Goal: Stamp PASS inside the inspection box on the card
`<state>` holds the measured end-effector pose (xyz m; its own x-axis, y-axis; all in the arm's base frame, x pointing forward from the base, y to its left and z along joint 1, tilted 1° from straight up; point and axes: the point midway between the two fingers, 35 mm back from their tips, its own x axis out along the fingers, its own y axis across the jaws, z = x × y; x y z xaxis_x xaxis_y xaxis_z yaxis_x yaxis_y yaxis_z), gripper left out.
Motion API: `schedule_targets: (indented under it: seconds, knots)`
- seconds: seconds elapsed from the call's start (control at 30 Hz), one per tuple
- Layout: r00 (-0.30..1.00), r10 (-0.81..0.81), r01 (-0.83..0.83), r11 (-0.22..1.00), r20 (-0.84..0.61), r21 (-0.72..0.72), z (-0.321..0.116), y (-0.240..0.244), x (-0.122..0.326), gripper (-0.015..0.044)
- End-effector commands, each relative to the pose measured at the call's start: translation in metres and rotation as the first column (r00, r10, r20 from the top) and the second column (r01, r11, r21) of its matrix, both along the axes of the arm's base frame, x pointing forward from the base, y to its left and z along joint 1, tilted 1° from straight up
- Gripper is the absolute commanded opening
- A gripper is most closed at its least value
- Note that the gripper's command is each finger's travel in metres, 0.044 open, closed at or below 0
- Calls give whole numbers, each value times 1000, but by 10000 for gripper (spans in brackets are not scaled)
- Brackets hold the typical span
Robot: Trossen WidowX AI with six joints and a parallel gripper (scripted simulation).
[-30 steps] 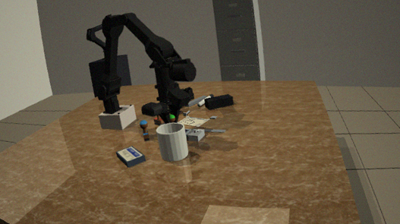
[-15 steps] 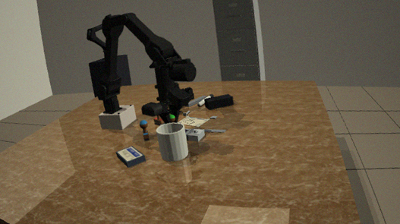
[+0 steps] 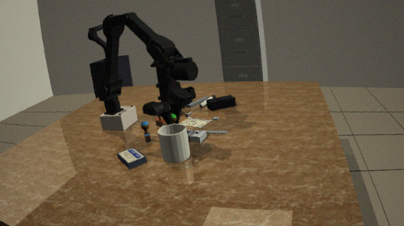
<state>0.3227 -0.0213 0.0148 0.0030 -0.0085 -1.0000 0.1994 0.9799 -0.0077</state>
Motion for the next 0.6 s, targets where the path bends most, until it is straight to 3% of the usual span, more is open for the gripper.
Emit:
schedule_targets:
  seconds: [0.0,0.57]
  knots:
    - [1000,0,0,1000,2,-1,3,0,1,0]
    - [1000,0,0,1000,2,-1,29,0,2,0]
